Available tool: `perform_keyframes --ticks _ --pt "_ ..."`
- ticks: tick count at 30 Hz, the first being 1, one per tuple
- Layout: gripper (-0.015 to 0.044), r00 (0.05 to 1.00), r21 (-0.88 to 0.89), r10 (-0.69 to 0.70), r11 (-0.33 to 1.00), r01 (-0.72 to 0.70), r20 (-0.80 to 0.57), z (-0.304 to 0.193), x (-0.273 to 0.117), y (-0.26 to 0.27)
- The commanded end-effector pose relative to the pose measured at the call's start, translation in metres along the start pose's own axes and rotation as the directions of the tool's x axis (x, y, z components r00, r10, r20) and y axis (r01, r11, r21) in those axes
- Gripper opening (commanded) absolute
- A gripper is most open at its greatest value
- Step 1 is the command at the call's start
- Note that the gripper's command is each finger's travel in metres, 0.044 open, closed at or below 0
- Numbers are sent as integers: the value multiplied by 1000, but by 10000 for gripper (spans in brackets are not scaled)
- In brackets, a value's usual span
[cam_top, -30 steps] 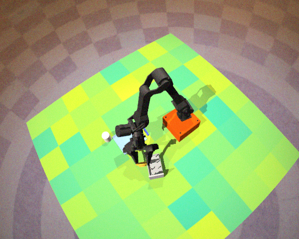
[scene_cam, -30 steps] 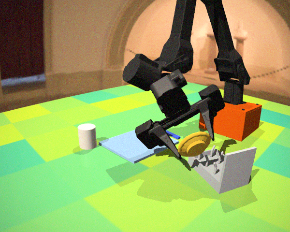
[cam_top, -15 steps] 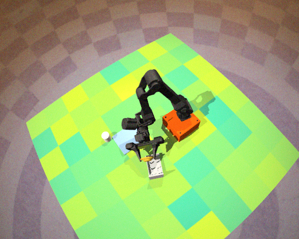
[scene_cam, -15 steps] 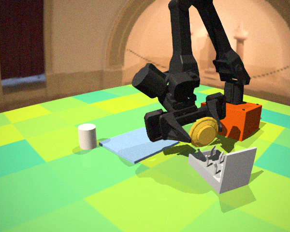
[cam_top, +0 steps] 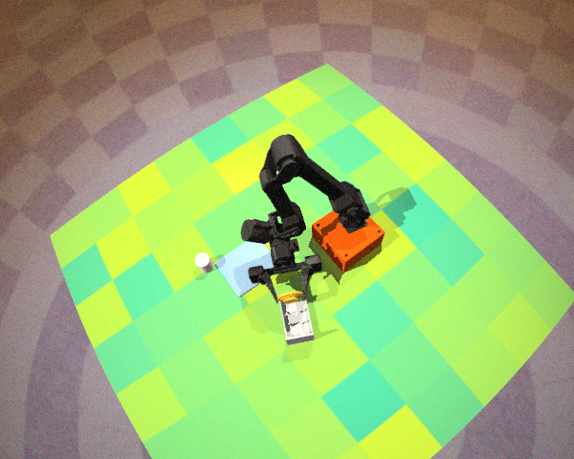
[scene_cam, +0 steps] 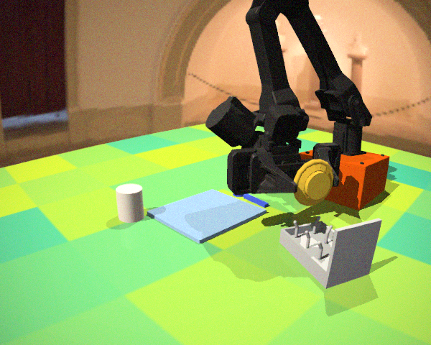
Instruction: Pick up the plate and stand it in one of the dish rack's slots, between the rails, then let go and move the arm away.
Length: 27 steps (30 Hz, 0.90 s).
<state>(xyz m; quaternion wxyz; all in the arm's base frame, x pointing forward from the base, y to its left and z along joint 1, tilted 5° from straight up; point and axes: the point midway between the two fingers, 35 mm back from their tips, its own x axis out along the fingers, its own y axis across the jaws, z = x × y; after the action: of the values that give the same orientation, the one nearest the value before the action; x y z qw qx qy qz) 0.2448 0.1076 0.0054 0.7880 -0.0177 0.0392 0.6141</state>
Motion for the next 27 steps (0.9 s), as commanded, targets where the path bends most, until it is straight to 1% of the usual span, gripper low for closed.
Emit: perform_keyframes --ticks 1,20,23,27 --pt "0 1000 -4 4 1000 -4 6 0 0 1" --pt "0 1000 2 0 1000 0 0 -29 7 4" --pt "0 1000 4 2 1000 -2 2 -45 7 3" --pt "0 1000 16 2 1000 -2 0 -44 7 5"
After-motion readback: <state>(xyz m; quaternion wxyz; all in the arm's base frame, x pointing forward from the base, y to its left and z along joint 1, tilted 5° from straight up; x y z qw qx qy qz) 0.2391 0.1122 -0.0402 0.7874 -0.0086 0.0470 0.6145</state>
